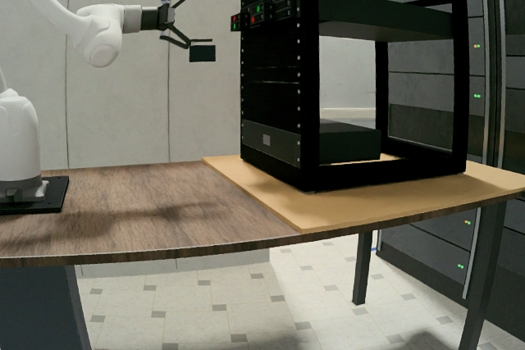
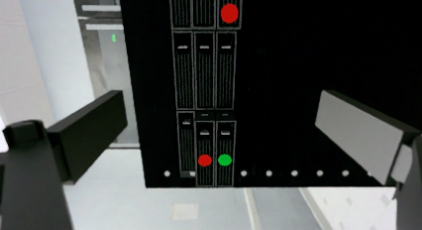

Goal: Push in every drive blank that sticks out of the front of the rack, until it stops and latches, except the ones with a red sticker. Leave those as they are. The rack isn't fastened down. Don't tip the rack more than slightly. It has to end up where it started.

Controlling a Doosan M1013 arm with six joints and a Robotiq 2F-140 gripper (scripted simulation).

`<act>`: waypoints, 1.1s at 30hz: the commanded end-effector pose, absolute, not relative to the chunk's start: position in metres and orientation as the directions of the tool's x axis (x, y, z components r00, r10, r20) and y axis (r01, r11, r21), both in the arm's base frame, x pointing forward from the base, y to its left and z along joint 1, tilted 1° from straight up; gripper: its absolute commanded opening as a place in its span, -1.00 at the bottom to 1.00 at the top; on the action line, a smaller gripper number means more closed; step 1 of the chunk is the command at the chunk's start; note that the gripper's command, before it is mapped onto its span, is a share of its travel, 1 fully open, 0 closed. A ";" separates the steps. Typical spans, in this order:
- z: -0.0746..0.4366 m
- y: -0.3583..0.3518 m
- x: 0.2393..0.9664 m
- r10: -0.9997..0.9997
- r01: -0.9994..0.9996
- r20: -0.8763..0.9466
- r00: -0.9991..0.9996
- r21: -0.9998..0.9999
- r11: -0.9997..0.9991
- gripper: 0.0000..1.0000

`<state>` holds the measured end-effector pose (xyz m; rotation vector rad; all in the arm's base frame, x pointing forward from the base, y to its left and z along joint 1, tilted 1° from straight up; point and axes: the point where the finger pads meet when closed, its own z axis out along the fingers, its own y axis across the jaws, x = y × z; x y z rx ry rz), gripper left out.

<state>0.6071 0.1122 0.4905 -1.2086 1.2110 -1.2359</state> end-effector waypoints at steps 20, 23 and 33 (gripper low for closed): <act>0.490 0.060 0.575 -1.000 0.007 0.015 -0.018 -1.000 -0.016 1.00; 0.489 0.045 0.566 -1.000 0.007 0.015 -0.018 -1.000 -0.016 1.00; 0.488 0.016 0.548 -1.000 0.007 0.015 -0.018 -1.000 -0.016 1.00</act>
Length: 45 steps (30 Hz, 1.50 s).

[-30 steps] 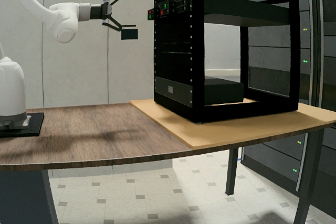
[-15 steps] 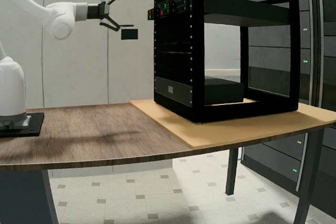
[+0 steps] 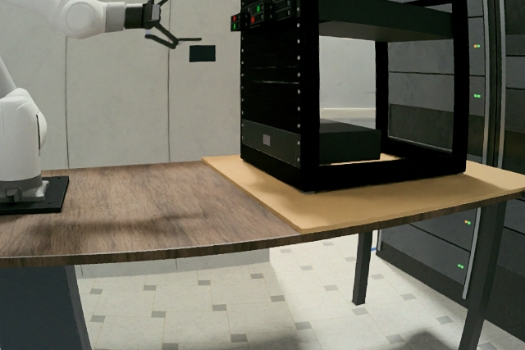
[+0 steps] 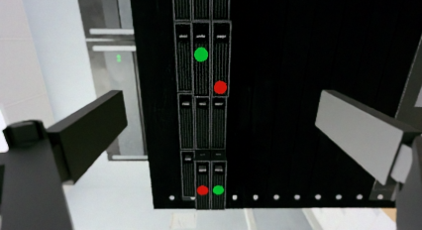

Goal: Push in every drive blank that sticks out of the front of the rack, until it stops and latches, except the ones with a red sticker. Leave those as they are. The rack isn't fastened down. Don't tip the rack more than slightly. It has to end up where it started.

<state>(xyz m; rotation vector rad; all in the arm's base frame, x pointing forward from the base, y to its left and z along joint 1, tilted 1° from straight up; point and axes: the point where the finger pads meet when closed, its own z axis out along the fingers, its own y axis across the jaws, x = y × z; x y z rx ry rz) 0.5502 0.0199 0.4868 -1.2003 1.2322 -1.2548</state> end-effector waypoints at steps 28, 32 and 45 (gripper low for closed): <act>0.488 0.004 0.541 -1.000 0.007 0.015 -0.018 -1.000 -0.016 1.00; 0.488 0.004 0.541 -1.000 0.007 0.015 -0.018 -1.000 -0.016 1.00; 0.488 0.004 0.541 -1.000 0.007 0.015 -0.018 -1.000 -0.016 1.00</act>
